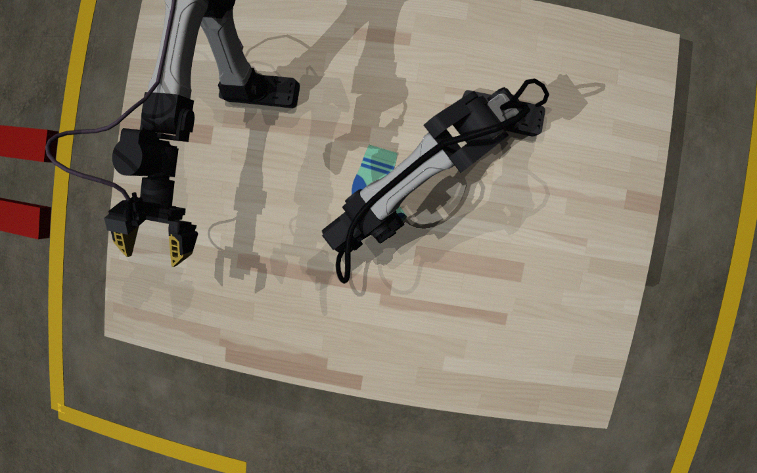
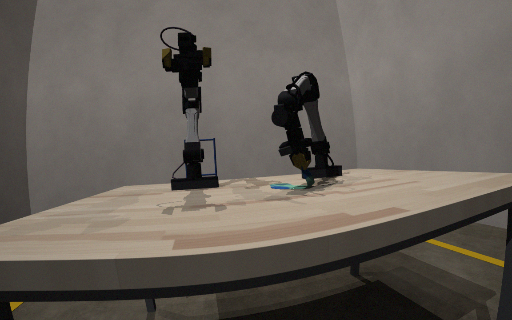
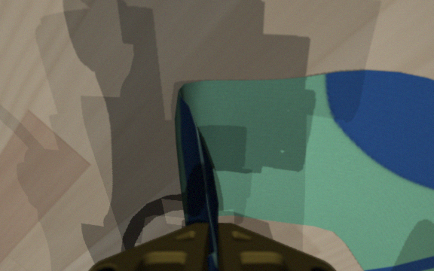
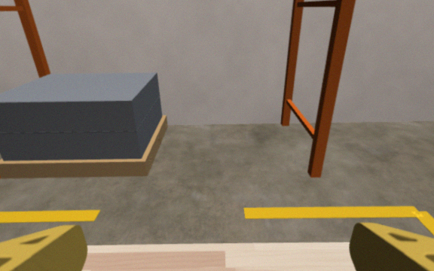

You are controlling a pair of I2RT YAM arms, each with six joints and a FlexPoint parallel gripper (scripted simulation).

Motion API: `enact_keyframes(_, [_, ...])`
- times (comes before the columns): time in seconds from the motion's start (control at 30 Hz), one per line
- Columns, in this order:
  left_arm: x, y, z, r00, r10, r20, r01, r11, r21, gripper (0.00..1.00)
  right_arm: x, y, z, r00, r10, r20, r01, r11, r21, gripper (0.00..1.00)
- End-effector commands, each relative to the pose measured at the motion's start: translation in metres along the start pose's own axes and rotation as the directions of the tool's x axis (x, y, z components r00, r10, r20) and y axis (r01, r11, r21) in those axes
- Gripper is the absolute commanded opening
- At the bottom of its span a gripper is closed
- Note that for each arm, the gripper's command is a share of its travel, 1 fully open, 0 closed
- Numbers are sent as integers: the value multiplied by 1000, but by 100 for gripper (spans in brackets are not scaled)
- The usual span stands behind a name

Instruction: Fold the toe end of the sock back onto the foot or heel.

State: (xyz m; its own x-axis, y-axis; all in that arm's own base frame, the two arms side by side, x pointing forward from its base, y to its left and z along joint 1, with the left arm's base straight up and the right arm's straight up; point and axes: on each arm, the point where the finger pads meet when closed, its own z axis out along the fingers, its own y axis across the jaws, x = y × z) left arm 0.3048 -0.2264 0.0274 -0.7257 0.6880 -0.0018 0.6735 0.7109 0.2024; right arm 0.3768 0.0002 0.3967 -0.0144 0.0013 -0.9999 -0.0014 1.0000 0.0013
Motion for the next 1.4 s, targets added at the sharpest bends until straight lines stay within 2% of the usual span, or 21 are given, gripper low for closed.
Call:
enact_keyframes(0.0, [-4, 6, -1, 1000, -23, -1, 23, 1000, -15, 5, -5, 0, -2, 1000, -1, 14, 1, 1000, 1, 100])
enact_keyframes(0.17, [-3, 19, -11, 999, -31, 33, 32, 999, -21, 5, -5, 0, -2, 1000, -1, 14, 1, 1000, 1, 100])
enact_keyframes(0.47, [-5, 14, -13, 999, -33, 36, 34, 999, -13, 5, -5, 0, -2, 1000, -1, 14, 1, 1000, 1, 100])
enact_keyframes(0.5, [2, 6, 3, 1000, -22, -1, 22, 999, -35, 5, -5, 0, -2, 1000, -1, 14, 1, 1000, 1, 100])
enact_keyframes(0.57, [2, 6, 3, 1000, -22, -1, 22, 999, -35, 5, -5, 0, -2, 1000, -1, 14, 1, 1000, 1, 100])
enact_keyframes(0.6, [-1, 5, 9, 998, -56, -1, 56, 993, -100, 5, -5, 0, -2, 1000, -1, 14, 1, 1000, 1, 100])
enact_keyframes(0.63, [1, 1, 13, 998, -54, -14, 52, 992, -119, 5, -5, 0, -2, 1000, -1, 14, 1, 1000, 1, 100])
enact_keyframes(0.77, [-2, -11, 7, 998, -55, -12, 52, 982, -179, 5, -5, 0, -2, 1000, -1, 14, 1, 1000, 1, 100])
enact_keyframes(0.83, [-3, -11, 4, 1000, -25, -6, 24, 992, -127, 5, -5, 0, -2, 1000, -1, 14, 1, 1000, 1, 100])
enact_keyframes(1.03, [-6, 0, -12, 999, -39, 35, 43, 991, -129, 5, -5, 0, -2, 1000, -1, 14, 1, 1000, 1, 100])
enact_keyframes(1.13, [-7, 0, -13, 998, -49, 43, 54, 990, -128, 5, -5, 0, -2, 1000, -1, 14, 1, 1000, 1, 100])
enact_keyframes(1.17, [-3, -8, -4, 999, -31, 18, 32, 992, -123, 5, -5, 0, -2, 1000, -1, 14, 1, 1000, 1, 100])
enact_keyframes(1.2, [3, -13, 19, 999, -41, -21, 37, 982, -183, 5, -5, 0, -2, 1000, -1, 14, 1, 1000, 1, 100])
enact_keyframes(1.37, [-3, -26, 13, 999, -41, -5, 39, 970, -241, 5, -5, 0, -2, 1000, -1, 14, 1, 1000, 1, 100])
